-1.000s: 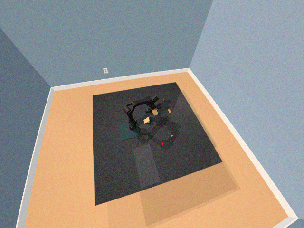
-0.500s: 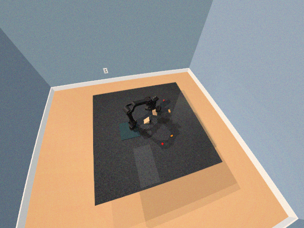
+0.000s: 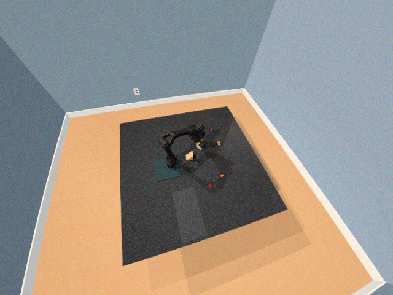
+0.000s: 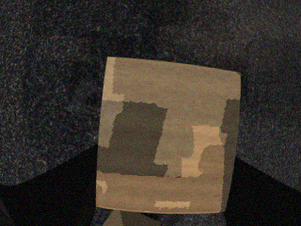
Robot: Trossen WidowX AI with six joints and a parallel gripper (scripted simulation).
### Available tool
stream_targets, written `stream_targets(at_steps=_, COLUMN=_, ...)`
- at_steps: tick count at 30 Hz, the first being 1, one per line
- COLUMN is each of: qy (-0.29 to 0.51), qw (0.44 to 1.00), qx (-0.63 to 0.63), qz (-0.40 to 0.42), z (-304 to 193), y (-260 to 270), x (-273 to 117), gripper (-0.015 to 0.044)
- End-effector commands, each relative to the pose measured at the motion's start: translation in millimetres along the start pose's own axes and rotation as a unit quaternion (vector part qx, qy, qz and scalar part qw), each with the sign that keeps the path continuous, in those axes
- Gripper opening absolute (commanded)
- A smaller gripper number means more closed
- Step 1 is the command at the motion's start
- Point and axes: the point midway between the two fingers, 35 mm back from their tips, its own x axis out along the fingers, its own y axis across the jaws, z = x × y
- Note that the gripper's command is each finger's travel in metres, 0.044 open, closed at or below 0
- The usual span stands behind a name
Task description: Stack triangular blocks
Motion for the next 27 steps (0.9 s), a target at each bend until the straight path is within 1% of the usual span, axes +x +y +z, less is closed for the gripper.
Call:
stream_targets(at_steps=1, qy=-0.002, qw=0.998, qx=0.064, qz=0.003, z=0.3, y=0.6, x=-0.1, gripper=0.0000)
stream_targets(at_steps=13, qy=-0.002, qw=0.964, qx=0.265, qz=0.004, z=-0.1, y=0.8, x=0.0, gripper=0.0000)
stream_targets(at_steps=21, qy=-0.001, qw=0.961, qx=0.277, qz=0.005, z=-2.0, y=2.4, x=-2.8, gripper=0.0000)
stream_targets(at_steps=27, qy=0.001, qw=0.960, qx=0.279, qz=0.006, z=-16.0, y=12.6, x=-21.9, gripper=0.0000)
